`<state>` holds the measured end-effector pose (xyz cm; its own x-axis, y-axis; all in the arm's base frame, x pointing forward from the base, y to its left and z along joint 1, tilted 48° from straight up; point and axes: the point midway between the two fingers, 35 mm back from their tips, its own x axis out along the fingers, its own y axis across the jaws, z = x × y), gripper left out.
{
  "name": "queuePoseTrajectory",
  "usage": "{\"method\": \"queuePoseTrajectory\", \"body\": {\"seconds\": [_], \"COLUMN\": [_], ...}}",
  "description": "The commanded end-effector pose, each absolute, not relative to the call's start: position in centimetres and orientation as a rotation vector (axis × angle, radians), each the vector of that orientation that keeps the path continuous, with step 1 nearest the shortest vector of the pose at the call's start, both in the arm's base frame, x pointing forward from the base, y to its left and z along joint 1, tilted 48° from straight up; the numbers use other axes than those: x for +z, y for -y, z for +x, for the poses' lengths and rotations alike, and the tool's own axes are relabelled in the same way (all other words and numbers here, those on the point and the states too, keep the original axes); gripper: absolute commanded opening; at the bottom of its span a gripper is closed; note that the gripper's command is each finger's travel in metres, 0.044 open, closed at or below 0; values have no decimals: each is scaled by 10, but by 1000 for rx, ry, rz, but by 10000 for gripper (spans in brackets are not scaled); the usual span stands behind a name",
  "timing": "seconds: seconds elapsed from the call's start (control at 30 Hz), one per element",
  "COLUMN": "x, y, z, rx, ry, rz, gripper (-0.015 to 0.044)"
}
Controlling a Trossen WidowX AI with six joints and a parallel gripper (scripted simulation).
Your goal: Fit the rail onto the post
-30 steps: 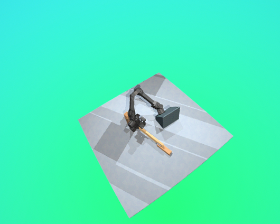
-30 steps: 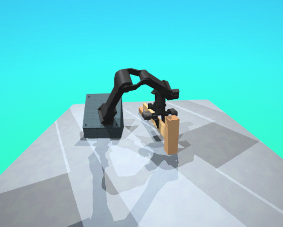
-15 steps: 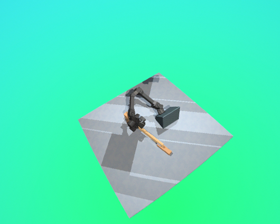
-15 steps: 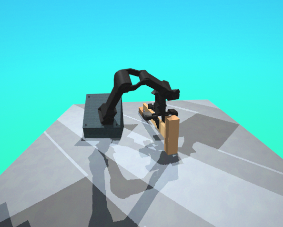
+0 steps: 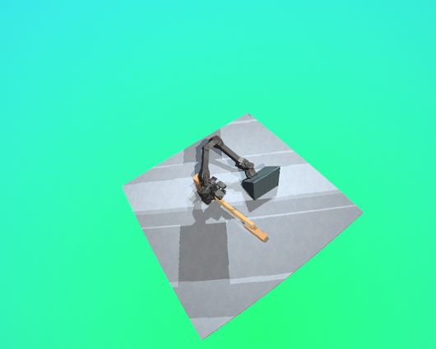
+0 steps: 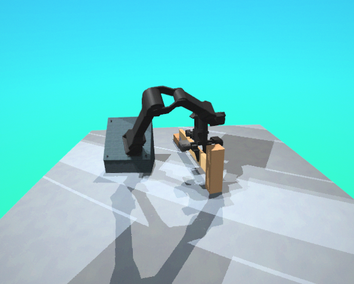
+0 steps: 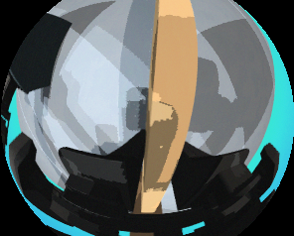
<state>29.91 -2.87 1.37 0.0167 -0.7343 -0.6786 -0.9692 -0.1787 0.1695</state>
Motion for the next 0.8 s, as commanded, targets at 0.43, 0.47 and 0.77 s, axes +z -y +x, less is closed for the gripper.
{"method": "queuePoseTrajectory", "body": {"seconds": [0.43,0.47,0.77], "x": [18,18,20], "y": [32,32,34], "z": [301,301,301], "rx": [950,950,950], "ry": [-1745,-1745,-1745], "rz": [-1959,-1959,-1959], "gripper": [0,0,0]}}
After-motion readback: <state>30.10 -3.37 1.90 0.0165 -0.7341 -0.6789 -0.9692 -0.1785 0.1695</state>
